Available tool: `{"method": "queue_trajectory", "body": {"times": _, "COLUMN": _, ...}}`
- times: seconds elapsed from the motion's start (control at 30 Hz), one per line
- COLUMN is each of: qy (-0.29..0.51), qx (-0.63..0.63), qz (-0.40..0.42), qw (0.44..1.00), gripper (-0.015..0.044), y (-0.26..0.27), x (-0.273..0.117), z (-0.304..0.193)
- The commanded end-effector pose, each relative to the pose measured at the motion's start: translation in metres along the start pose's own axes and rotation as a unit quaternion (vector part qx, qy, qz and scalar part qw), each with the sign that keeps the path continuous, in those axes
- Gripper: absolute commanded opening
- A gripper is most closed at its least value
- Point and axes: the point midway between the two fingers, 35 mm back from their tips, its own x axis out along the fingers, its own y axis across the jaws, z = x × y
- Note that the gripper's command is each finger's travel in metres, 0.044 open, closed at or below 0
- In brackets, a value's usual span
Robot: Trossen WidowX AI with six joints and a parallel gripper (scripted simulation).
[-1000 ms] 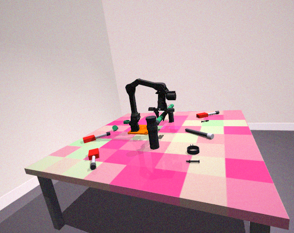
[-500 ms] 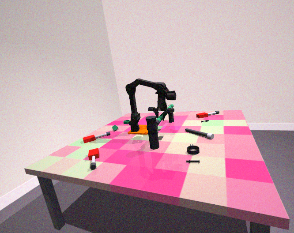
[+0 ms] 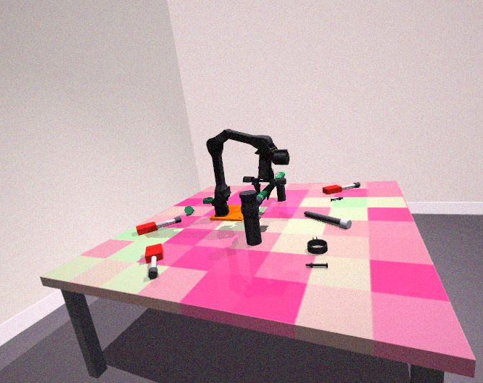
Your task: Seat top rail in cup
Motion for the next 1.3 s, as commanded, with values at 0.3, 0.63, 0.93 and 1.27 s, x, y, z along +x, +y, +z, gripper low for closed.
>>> {"method": "queue_trajectory", "body": {"times": 0.3, "qy": 0.0, "qx": 0.0, "qz": 0.0, "qw": 1.0, "gripper": 0.021, "y": 0.0, "x": 0.0, "z": 0.0}}
{"method": "queue_trajectory", "body": {"times": 0.63, "qy": -0.001, "qx": 0.0, "qz": 0.0, "qw": 1.0, "gripper": 0.044, "y": 0.001, "x": -0.028, "z": 0.018}}
{"method": "queue_trajectory", "body": {"times": 0.93, "qy": -0.002, "qx": 0.0, "qz": 0.0, "qw": 1.0, "gripper": 0.044, "y": 0.004, "x": -0.048, "z": 0.03}}
{"method": "queue_trajectory", "body": {"times": 1.27, "qy": -0.002, "qx": -0.015, "qz": -0.047, "qw": 0.999, "gripper": 0.044, "y": 0.006, "x": -0.082, "z": 0.029}}
